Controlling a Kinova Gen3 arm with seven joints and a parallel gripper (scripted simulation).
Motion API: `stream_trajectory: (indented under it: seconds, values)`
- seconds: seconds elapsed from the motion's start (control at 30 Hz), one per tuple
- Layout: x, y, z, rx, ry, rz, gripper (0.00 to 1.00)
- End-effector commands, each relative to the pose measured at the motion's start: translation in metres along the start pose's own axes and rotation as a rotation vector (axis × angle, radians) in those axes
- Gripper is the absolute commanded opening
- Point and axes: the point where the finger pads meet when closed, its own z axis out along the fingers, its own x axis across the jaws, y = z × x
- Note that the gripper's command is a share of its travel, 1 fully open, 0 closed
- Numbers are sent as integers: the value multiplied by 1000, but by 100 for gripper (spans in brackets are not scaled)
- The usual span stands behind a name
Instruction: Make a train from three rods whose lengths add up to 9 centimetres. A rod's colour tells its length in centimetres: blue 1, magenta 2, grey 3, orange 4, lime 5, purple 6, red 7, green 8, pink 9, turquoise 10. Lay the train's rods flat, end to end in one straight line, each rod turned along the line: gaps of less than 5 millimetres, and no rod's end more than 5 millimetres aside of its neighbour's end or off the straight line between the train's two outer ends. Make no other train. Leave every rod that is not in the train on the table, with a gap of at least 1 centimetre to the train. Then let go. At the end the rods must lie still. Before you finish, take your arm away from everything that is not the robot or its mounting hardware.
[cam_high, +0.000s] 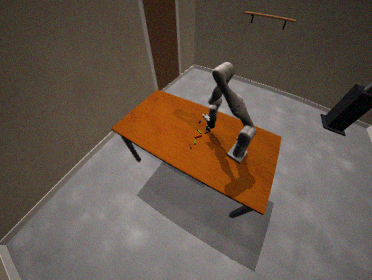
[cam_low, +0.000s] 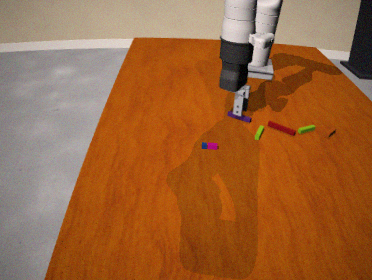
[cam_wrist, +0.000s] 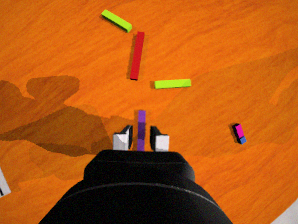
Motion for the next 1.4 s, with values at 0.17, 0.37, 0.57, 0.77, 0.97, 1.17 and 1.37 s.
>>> stream_trajectory:
  seconds: [0.17,0.37,0.57,0.77,0.97,1.17,1.37]
  values:
    - [0,0,0,0,1,0,54]
    - [0,0,0,0,1,0,54]
    - [0,0,0,0,1,0,54]
    - [0,0,0,0,1,0,54]
    - [0,0,0,0,1,0,54]
    - [1,0,2,0,1,0,54]
    - [1,0,5,0,1,0,54]
